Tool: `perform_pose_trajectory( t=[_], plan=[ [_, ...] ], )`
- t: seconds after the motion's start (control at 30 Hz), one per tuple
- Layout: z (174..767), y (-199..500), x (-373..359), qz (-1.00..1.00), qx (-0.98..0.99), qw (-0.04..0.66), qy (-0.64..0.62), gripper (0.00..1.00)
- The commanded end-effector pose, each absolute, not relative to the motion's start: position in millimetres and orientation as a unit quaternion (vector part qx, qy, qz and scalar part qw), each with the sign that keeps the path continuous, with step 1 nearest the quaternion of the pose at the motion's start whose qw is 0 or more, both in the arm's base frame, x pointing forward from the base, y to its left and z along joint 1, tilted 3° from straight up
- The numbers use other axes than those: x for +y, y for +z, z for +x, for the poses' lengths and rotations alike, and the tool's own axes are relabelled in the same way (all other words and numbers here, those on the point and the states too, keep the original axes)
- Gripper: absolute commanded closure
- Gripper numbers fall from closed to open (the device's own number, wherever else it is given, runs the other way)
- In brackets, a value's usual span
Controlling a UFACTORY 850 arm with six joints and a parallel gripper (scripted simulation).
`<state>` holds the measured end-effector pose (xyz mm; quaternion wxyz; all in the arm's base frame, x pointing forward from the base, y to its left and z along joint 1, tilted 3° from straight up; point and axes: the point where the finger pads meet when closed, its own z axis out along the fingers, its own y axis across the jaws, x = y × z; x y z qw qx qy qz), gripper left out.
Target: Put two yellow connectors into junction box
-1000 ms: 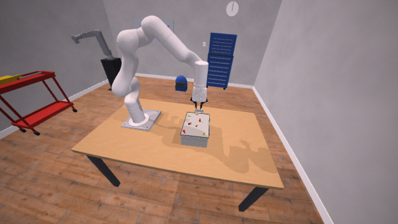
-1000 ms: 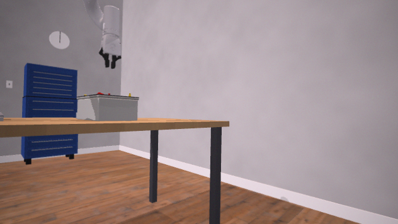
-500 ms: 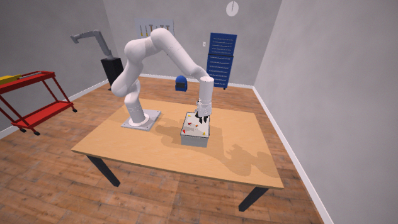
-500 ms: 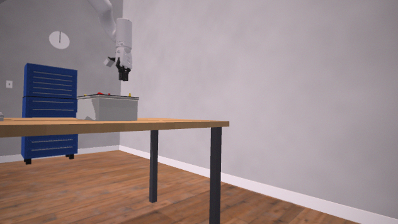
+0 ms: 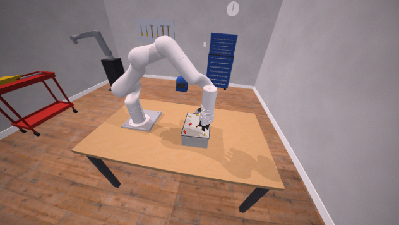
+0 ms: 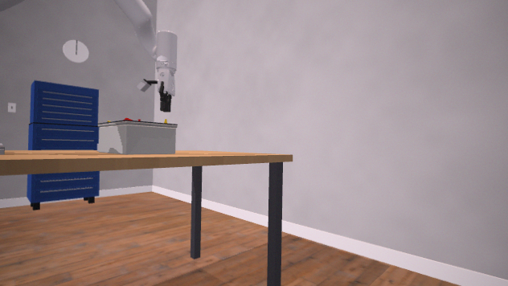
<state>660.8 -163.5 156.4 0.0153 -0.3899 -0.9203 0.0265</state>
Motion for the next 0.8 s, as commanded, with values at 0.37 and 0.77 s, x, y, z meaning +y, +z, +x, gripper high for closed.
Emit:
perform_pose_trajectory(
  t=[0.37,0.77],
  plan=[
    [660.7,117.6,-165.8,-0.389,-0.921,0.015,0.026,0.71],
    [661.3,117.6,-165.9,-0.389,-0.921,0.015,0.026,0.71]
  ],
)
